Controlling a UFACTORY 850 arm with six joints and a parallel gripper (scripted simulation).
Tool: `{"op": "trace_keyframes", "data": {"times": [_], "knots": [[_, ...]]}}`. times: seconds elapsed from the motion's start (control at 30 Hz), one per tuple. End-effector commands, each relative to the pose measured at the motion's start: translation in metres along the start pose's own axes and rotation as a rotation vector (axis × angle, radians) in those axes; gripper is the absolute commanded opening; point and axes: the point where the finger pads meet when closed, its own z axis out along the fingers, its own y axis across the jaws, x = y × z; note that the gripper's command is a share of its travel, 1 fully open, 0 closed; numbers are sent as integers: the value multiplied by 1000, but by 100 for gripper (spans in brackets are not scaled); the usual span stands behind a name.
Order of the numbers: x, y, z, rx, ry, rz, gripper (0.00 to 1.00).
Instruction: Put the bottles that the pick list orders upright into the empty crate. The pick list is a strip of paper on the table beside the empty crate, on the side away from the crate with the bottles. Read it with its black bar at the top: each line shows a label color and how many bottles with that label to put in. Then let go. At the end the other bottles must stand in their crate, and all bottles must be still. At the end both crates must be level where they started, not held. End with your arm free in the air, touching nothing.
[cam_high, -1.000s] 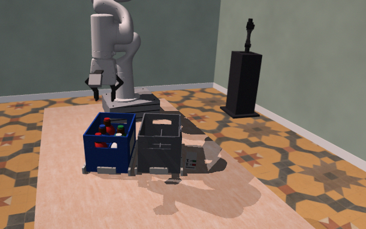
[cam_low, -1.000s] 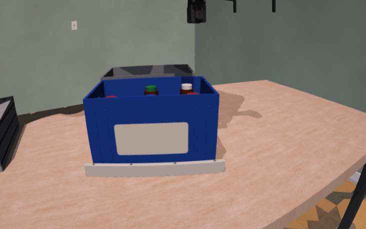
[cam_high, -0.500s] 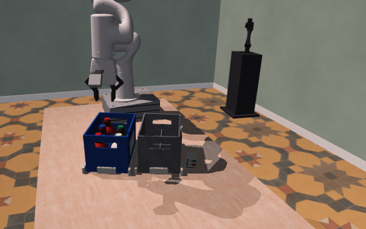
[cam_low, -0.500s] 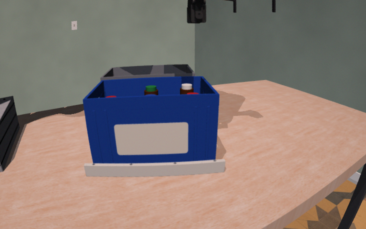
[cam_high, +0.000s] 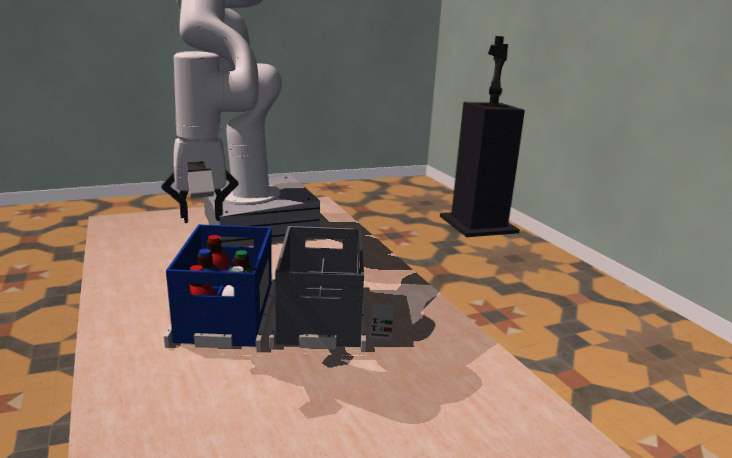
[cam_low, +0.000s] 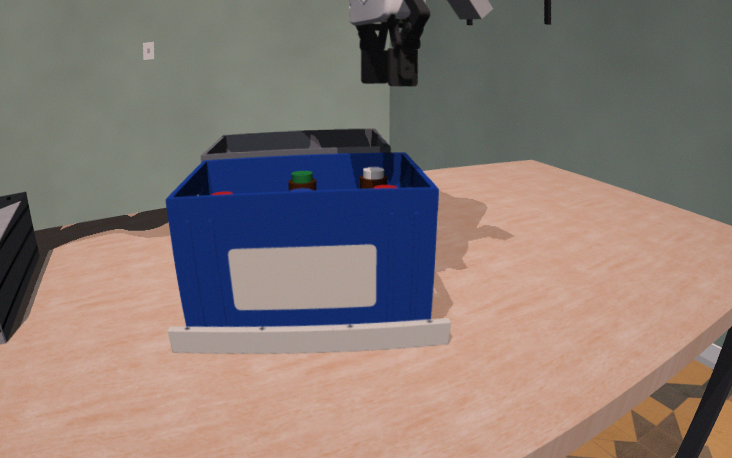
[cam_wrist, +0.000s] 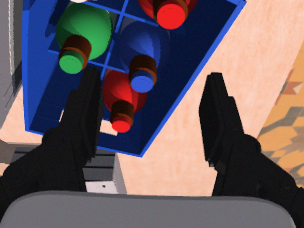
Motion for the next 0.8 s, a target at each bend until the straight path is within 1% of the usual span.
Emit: {"op": "trace_keyframes", "data": {"times": [0.0,0.23,0.33,0.63,0.77], "knots": [[-4,7,17,6,6,-139,65],[-14,19,49,6,6,-371,65],[-14,19,49,5,7,-458,65],[-14,19,49,5,7,-458,65],[-14,19,54,5,7,-458,65]]}}
